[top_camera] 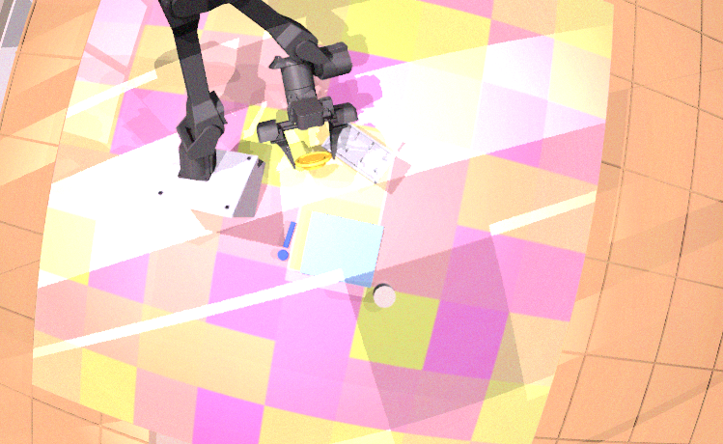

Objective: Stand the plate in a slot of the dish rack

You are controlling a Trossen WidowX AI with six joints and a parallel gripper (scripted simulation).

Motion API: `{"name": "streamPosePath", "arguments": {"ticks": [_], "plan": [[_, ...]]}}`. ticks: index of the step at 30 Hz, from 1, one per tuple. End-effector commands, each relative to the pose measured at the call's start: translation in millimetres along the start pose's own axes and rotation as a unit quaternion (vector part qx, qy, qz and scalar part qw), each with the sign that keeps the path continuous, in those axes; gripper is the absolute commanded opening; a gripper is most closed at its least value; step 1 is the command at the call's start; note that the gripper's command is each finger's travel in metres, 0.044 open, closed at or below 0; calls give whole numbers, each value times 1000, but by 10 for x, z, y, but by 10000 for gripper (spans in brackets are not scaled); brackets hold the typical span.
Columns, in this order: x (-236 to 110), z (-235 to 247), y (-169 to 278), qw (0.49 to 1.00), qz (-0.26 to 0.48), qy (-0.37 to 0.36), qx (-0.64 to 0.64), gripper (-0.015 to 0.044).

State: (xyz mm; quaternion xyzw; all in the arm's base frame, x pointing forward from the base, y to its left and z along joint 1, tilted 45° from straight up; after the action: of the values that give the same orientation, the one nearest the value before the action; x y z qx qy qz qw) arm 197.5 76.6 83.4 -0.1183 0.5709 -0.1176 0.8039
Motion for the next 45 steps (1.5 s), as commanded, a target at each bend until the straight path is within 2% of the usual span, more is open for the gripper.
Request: {"name": "streamPosePath", "arguments": {"ticks": [1,16,33,45], "plan": [[-8,-22,59,999,-21,-43,-14,0],[-118,-96,262,976,-69,-200,-45,0],[-346,-265,433,921,-86,-378,-46,0],[-346,-270,450,918,-86,-384,-45,0]]}}
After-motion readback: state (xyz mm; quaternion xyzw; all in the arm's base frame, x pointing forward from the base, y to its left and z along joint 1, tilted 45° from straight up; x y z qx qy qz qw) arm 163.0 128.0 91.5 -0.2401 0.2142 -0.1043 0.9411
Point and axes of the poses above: the point midway between the two fingers, 35 mm back from their tips, its own x axis out along the fingers, its own z axis across the jaws, y = z × x, the point moved 5 cm from there along -x, back along the fingers, and after that the axes turned 14 degrees about x, right-handed, at the moved point
